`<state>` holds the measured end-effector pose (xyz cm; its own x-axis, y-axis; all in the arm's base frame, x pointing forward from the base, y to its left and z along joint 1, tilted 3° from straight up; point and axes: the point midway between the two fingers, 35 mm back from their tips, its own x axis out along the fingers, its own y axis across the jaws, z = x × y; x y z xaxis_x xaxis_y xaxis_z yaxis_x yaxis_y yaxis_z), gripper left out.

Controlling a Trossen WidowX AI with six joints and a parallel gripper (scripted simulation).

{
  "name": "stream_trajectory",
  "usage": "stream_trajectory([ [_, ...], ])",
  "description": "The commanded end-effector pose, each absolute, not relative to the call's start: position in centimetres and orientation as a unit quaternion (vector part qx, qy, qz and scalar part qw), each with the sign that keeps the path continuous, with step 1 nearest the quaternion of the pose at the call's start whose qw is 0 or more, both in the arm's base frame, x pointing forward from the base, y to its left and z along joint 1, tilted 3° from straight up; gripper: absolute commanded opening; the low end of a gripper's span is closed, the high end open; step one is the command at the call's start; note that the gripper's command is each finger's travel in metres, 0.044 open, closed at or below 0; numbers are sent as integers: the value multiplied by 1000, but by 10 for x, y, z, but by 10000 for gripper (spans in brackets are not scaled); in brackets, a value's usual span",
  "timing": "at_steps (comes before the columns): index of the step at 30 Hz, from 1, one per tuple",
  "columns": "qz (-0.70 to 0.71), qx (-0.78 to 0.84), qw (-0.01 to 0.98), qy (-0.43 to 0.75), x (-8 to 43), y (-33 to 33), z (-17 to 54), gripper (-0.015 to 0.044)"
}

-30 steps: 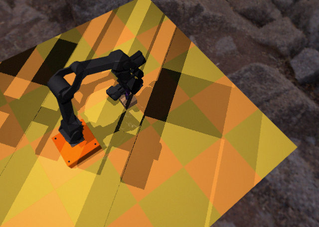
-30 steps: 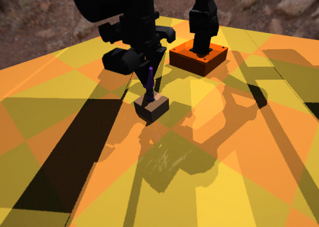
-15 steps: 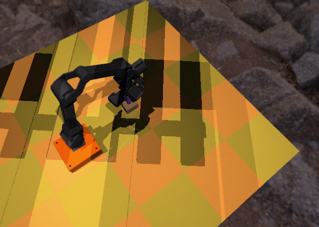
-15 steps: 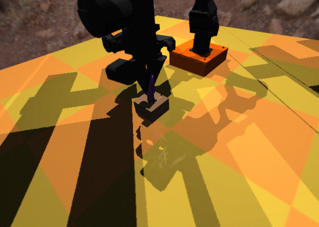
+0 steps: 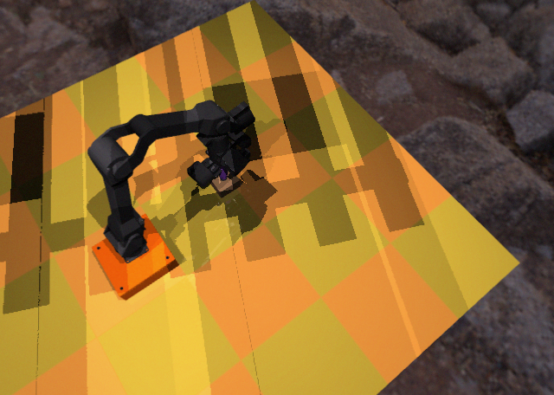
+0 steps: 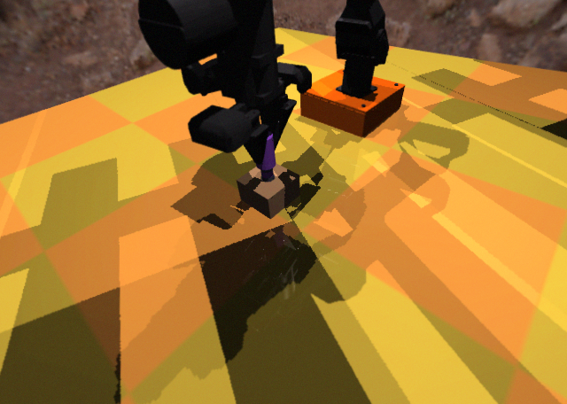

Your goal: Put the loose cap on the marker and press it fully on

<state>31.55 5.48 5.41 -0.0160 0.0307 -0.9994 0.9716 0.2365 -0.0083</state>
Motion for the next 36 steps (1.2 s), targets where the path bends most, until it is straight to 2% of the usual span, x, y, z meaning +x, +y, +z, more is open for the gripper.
stream_trajectory([
  [1, -432, 442, 545, 567, 316, 55, 54, 131],
  [13, -432, 442, 545, 567, 316, 55, 54, 440],
  [16, -432, 442, 545, 567, 317, 55, 64, 440],
  [21, -432, 442, 545, 567, 317, 53, 127, 440],
  [26, -432, 442, 545, 567, 317, 53, 129, 440],
  [29, -390, 401, 575, 597, 317, 53, 128, 361],
  [36, -165, 183, 677, 693, 317, 53, 124, 177],
])
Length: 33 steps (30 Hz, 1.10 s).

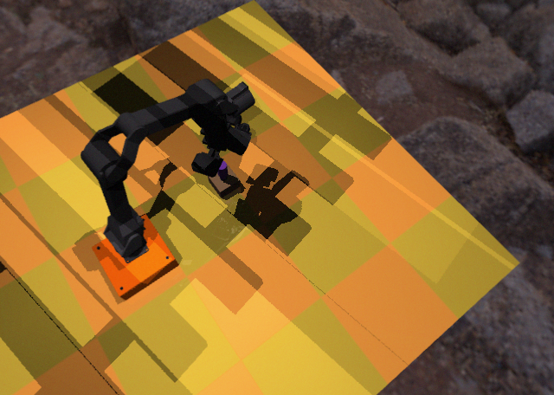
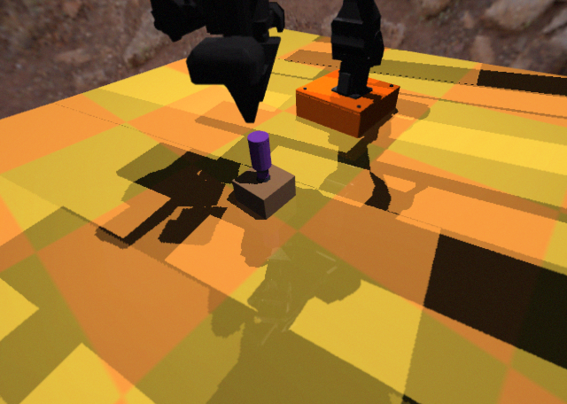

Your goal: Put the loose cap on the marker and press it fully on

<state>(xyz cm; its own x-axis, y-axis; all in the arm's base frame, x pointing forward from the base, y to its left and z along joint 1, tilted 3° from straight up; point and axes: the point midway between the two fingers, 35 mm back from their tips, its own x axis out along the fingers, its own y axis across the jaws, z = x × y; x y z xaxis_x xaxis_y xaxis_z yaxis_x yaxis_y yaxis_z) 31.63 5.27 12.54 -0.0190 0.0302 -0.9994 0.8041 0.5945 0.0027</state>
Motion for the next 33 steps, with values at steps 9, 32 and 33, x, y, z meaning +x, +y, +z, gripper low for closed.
stream_trajectory([
  [9, 25, -4, 701, 712, 317, 53, 120, 0],
  [32, 25, -4, 701, 712, 317, 54, 109, 0],
  [33, 25, -4, 701, 712, 316, 54, 108, 0],
])
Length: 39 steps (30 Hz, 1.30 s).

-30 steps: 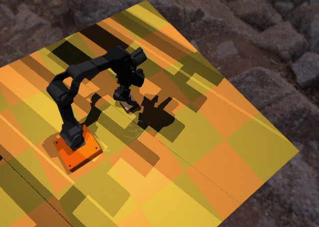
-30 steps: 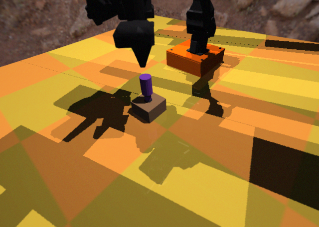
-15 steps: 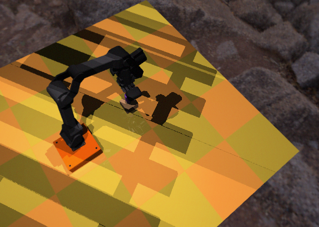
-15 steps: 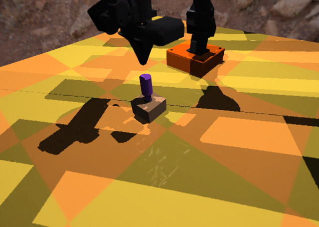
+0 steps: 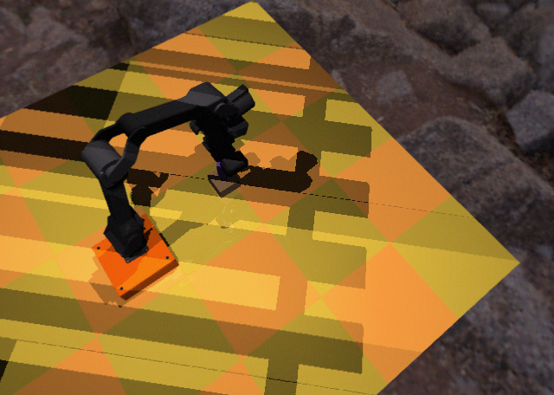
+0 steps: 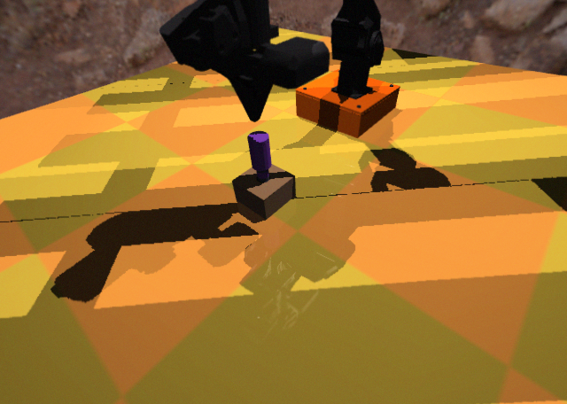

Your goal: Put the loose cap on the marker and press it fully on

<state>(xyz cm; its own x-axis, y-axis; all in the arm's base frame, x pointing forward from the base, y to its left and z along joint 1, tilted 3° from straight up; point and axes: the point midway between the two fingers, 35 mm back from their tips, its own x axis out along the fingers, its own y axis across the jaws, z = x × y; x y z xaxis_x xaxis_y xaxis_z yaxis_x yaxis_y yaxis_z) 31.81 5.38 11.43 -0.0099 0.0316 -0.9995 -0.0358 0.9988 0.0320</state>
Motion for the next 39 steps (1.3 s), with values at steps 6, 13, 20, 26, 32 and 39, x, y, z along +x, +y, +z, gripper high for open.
stream_trajectory([
  [6, 25, -4, 701, 712, 316, 54, 100, 0],
  [13, 25, -4, 701, 712, 316, 54, 91, 0],
  [20, 25, -4, 701, 712, 316, 54, 82, 0],
  [26, 25, -3, 705, 709, 319, 55, 84, 0],
  [32, 25, -3, 705, 709, 319, 55, 85, 0],
  [39, 24, -3, 704, 710, 323, 54, 146, 0],
])
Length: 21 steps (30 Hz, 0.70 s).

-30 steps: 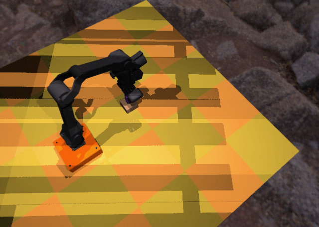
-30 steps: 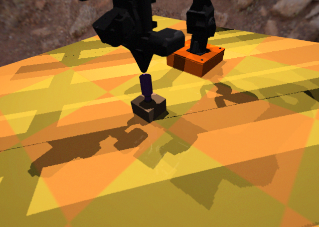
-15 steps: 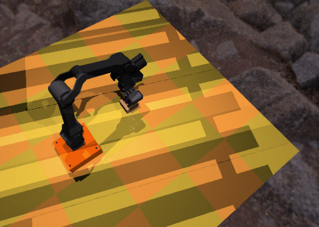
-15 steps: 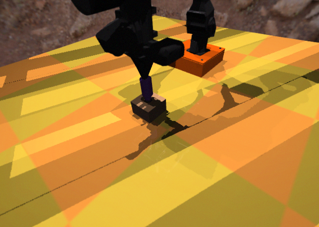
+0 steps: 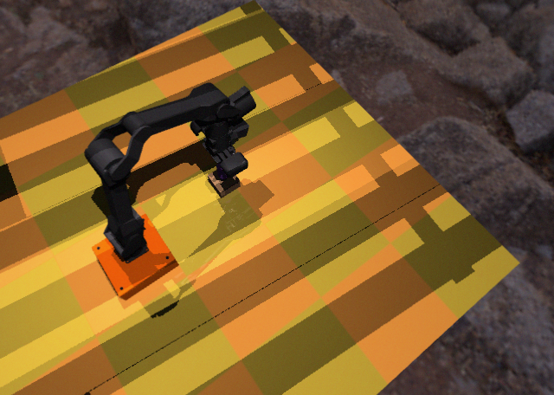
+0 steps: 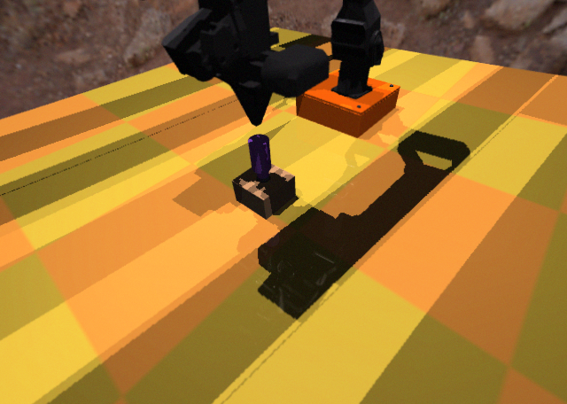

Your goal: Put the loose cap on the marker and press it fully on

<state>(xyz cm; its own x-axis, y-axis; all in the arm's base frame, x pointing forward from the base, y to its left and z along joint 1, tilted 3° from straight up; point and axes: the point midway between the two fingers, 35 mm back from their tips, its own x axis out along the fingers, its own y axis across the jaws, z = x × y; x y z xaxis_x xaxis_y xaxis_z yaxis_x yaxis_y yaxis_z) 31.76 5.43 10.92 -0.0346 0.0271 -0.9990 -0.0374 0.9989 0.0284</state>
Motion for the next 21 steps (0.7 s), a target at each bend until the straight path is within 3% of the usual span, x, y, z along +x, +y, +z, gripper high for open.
stream_trajectory([
  [1, 25, -3, 704, 709, 322, 53, 156, 0],
  [8, 25, -3, 705, 709, 320, 52, 173, 0],
  [21, 25, -3, 705, 709, 320, 52, 173, 341],
])
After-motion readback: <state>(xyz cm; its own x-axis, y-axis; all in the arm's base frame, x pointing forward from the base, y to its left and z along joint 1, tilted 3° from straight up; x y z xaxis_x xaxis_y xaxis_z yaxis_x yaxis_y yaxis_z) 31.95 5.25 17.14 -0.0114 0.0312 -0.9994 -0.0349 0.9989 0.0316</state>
